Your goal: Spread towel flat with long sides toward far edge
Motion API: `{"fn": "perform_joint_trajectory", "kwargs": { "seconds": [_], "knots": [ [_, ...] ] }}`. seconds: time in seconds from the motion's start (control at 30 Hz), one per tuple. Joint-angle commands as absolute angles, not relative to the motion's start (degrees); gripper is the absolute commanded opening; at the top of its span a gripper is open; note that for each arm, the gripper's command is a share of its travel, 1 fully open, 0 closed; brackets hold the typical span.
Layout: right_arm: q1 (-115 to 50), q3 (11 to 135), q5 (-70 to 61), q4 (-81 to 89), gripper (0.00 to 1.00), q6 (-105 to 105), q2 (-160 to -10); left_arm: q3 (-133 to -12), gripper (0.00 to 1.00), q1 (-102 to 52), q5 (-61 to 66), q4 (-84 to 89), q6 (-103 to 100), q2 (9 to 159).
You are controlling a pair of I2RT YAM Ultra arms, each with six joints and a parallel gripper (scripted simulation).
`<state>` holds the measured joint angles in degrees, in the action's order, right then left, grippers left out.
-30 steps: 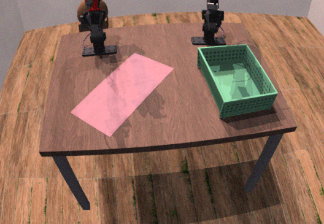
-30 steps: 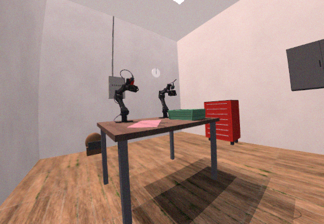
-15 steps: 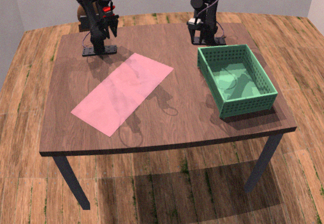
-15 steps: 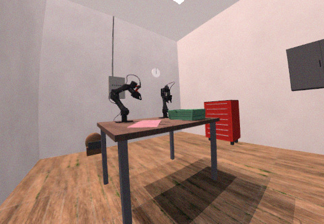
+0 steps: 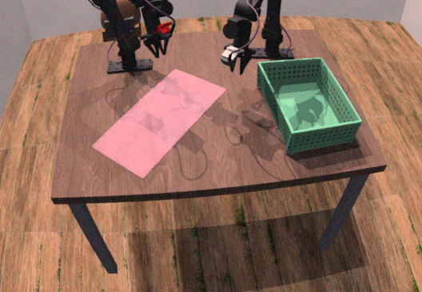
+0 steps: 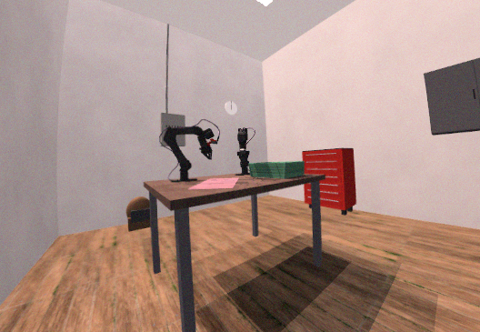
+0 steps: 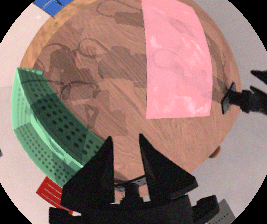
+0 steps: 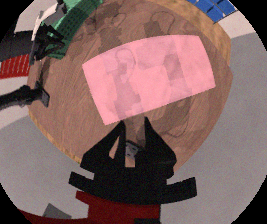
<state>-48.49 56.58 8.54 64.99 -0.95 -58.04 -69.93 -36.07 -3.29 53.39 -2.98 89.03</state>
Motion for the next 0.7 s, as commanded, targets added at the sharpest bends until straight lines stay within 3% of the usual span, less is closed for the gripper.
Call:
{"fn": "perform_joint_trajectory", "kwargs": {
  "seconds": [0.0,0.17,0.37,0.67],
  "knots": [
    [-51.2,55.3,7.4,68.6,0.34,2.4,-60.7,-73.6,0.34,-37.5,-0.8,56.4,-4.0,91.9],
    [-55.6,54.3,4.7,68.9,0.34,4.3,-66.0,-77.6,0.34,-39.3,1.9,59.1,-3.4,99.8],
    [-63.5,50.3,2.8,63.1,0.34,10.1,-71.0,-71.7,0.34,-44.1,1.4,50.5,-8.4,104.1],
    [-75.4,44.4,4.6,52.9,0.34,21.8,-76.0,-74.1,0.34,-43.9,0.8,50.0,-8.6,102.2]
  ]
}}
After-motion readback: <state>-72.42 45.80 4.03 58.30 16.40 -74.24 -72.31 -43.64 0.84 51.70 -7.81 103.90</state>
